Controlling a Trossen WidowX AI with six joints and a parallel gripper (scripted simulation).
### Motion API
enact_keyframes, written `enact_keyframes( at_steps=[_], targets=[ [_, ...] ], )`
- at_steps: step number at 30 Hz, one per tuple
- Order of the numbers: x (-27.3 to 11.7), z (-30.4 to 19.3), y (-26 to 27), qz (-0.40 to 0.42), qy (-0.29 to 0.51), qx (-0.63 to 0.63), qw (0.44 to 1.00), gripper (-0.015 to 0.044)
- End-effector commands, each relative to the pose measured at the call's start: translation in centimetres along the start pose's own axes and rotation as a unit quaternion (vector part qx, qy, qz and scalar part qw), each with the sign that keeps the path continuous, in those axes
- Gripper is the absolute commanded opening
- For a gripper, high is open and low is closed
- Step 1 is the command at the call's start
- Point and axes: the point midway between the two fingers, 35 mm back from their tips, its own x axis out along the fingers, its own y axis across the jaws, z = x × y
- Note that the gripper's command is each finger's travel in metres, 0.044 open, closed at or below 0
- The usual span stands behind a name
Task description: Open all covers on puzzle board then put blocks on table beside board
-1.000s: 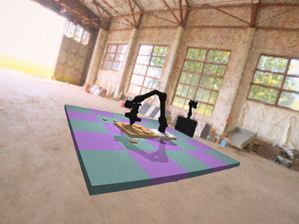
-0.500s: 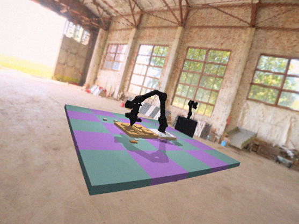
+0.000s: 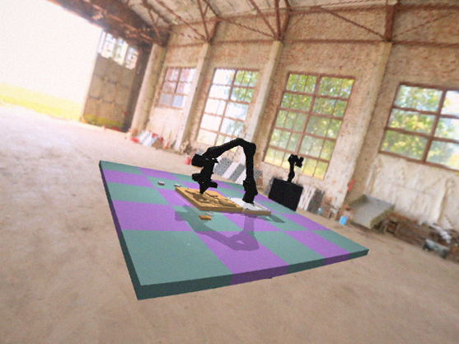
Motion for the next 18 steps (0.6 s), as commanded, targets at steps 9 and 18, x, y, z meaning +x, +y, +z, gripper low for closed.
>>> enact_keyframes(
  at_steps=[9,18],
  targets=[
    [0.1,0.9,1.0,0.001,0.002,0.001,1.0,0.0],
    [0.1,1.8,1.6,0.001,0.002,0.001,1.0,0.0]
  ],
)
